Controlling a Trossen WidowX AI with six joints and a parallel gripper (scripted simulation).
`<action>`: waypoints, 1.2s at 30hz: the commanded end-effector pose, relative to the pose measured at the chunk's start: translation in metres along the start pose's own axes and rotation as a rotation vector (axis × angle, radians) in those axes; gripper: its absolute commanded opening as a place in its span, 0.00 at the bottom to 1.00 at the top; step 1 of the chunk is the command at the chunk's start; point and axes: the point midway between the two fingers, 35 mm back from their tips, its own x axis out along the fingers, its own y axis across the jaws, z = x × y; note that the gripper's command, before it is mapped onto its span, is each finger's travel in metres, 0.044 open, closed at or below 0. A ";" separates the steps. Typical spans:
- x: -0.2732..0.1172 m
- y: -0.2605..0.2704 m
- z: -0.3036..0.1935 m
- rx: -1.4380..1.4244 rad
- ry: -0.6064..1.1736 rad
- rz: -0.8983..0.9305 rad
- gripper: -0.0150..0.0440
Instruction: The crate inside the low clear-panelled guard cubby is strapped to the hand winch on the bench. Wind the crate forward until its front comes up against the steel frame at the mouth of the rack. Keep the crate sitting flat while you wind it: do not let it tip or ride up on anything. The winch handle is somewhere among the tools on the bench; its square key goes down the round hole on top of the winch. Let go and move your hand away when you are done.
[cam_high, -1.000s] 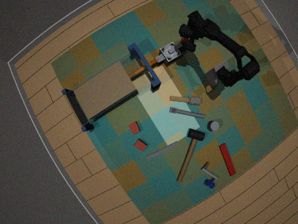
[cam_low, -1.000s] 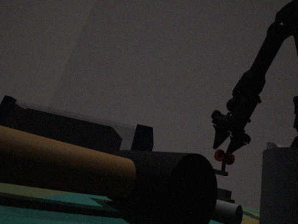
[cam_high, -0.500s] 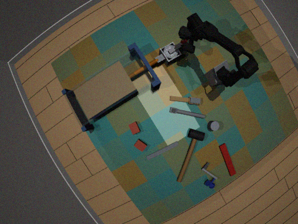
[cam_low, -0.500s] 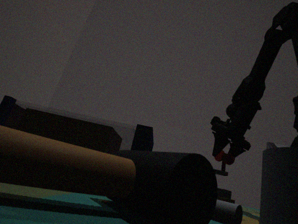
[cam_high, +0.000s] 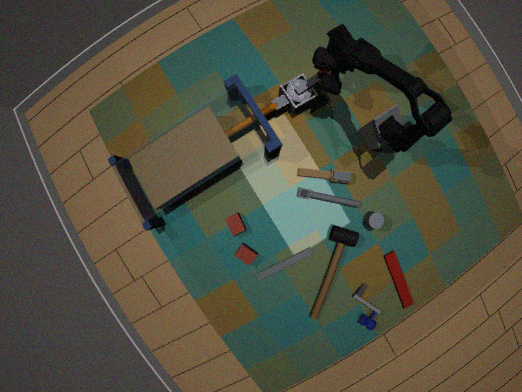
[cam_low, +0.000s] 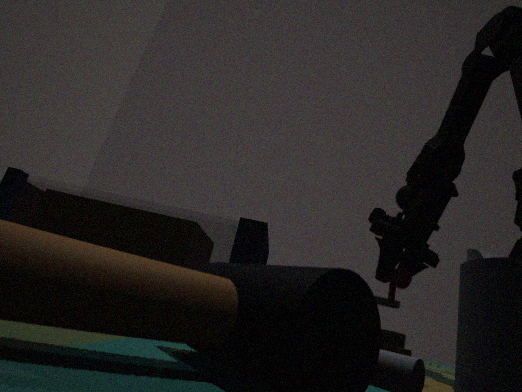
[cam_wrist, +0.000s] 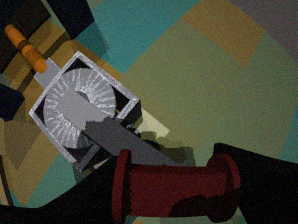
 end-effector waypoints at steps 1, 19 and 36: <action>0.000 0.000 0.000 0.000 0.000 0.000 0.63; 0.000 0.000 0.000 0.000 0.000 0.000 0.25; 0.000 0.000 0.000 0.000 0.000 0.000 0.25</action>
